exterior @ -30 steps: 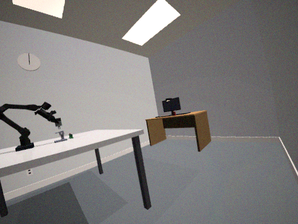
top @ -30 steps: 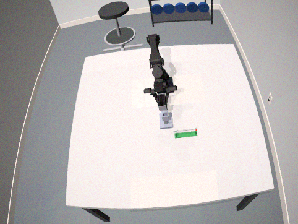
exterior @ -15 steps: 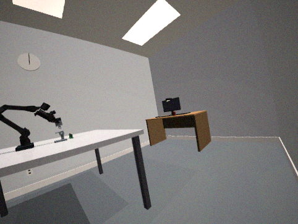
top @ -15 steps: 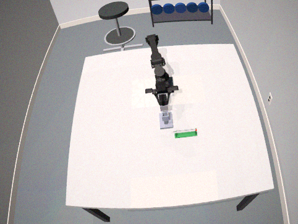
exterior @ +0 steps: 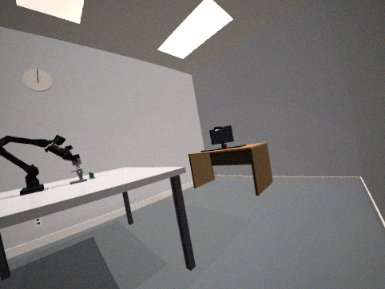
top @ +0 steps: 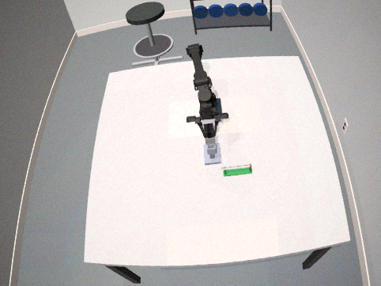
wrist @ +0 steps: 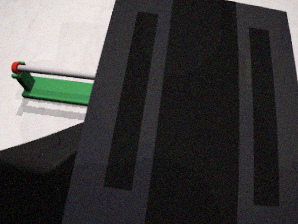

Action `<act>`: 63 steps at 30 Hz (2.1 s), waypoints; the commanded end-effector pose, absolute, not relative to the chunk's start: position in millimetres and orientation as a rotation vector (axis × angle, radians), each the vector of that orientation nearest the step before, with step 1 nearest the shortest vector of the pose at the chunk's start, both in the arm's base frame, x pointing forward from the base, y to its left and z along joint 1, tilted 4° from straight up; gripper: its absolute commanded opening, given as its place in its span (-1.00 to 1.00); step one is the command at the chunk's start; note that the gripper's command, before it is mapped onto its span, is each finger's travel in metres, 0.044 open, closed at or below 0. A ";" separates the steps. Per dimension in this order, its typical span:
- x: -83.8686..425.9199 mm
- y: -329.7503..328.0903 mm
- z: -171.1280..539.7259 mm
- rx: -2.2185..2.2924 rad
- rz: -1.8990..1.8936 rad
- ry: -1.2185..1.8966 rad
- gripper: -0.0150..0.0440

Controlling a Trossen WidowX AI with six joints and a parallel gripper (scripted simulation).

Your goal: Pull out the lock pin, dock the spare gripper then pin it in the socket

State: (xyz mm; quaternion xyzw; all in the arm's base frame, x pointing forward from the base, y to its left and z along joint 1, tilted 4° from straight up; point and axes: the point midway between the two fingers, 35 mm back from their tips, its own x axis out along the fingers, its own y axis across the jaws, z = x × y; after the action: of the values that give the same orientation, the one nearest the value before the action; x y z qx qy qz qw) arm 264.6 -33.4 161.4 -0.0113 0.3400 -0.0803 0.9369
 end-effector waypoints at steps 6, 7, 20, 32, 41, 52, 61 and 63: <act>267.3 -34.1 151.3 -0.026 -0.162 0.685 -0.49; 267.4 -34.2 149.9 -0.026 -0.162 0.685 -0.49; 269.6 -35.8 131.3 -0.025 -0.162 0.684 -0.49; 270.3 -37.2 123.0 -0.022 -0.168 0.685 -0.49; 270.3 -37.2 123.0 -0.022 -0.168 0.685 -0.31; 270.3 -37.2 123.0 -0.022 -0.168 0.685 0.67; 269.7 -36.7 128.9 -0.022 -0.167 0.685 1.00; 269.1 -36.1 133.3 -0.023 -0.167 0.685 1.00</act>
State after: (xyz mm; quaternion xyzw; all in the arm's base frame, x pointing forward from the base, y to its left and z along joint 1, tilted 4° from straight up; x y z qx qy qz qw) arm 269.4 -36.4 127.3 -0.0117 0.3369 -0.0806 0.9380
